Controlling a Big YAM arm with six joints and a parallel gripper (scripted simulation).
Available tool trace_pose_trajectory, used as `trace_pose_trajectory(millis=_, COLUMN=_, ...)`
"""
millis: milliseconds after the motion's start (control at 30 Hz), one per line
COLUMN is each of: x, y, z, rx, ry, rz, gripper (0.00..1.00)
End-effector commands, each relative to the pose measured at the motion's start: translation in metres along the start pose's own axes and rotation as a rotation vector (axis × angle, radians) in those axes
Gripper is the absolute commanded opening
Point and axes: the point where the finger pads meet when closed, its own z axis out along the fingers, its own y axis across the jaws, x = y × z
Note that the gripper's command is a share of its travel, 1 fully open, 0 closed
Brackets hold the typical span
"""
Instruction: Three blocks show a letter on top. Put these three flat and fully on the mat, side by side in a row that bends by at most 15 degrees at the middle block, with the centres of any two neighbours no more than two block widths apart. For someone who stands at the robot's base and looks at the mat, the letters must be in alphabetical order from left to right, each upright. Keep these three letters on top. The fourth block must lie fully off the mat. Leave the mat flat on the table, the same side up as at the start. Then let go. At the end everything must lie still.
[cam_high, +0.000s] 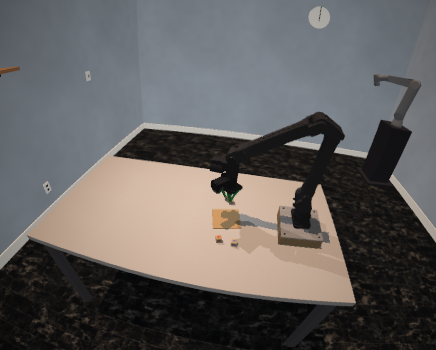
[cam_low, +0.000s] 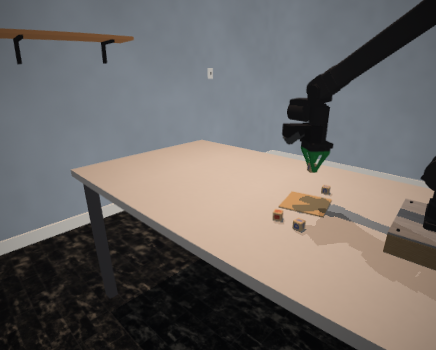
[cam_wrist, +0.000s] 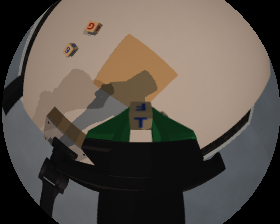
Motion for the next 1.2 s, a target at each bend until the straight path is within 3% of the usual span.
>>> trace_pose_trajectory(millis=0, x=-0.002, y=-0.025, z=-0.013, rx=0.015, ry=-0.008, rz=0.279, gripper=0.20)
trace_pose_trajectory(millis=100, x=0.009, y=-0.024, z=-0.007, rx=0.007, ry=-0.003, rz=0.427, gripper=0.20)
trace_pose_trajectory(millis=167, x=0.008, y=-0.032, z=-0.012, rx=0.010, ry=-0.007, rz=0.529, gripper=0.20)
trace_pose_trajectory(millis=333, x=0.005, y=-0.023, z=-0.010, rx=0.009, ry=-0.006, rz=0.777, gripper=0.20)
trace_pose_trajectory(millis=400, x=0.005, y=-0.023, z=-0.010, rx=0.009, ry=-0.006, rz=0.777, gripper=0.20)
trace_pose_trajectory(millis=433, x=0.005, y=-0.023, z=-0.010, rx=0.016, ry=-0.008, rz=0.898, gripper=0.20)
trace_pose_trajectory(millis=767, x=0.007, y=-0.023, z=-0.009, rx=0.016, ry=-0.007, rz=0.907, gripper=0.20)
trace_pose_trajectory(millis=1167, x=0.011, y=-0.014, z=0.026, rx=0.003, ry=0.010, rz=0.905, gripper=0.20)
